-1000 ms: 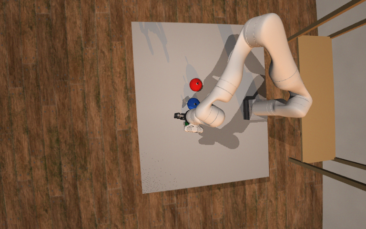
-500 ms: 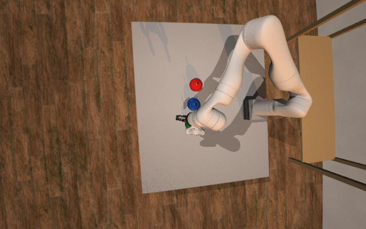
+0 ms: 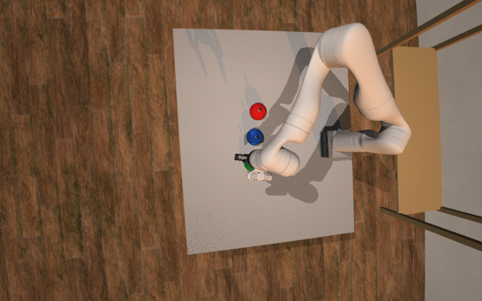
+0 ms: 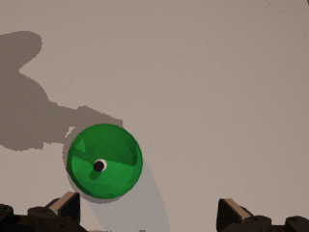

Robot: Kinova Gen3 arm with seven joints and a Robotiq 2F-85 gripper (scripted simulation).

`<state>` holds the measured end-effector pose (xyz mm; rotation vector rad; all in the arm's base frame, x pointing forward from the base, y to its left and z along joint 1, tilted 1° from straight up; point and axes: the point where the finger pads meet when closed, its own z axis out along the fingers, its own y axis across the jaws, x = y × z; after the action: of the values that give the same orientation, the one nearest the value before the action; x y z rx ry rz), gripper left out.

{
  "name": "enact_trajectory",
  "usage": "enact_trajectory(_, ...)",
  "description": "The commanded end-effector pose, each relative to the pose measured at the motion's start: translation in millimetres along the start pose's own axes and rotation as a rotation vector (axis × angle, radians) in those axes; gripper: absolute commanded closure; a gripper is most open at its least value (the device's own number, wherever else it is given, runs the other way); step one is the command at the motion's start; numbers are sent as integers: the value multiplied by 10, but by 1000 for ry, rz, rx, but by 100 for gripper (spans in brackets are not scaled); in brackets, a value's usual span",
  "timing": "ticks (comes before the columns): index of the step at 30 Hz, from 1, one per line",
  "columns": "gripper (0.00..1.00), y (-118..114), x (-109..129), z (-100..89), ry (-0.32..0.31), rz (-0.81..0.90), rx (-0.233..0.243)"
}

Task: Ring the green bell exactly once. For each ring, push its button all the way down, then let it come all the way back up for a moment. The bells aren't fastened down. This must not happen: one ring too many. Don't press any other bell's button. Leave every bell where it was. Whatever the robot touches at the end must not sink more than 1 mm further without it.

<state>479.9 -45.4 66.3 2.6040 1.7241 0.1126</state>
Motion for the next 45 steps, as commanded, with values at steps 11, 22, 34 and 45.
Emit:
enact_trajectory(11,0,-107,79,-36,-17,-13,16)
enact_trajectory(22,0,-147,98,-45,-24,-15,23)
enact_trajectory(34,0,-247,140,-71,-41,-21,41)
enact_trajectory(45,0,-297,160,-84,-50,-24,49)
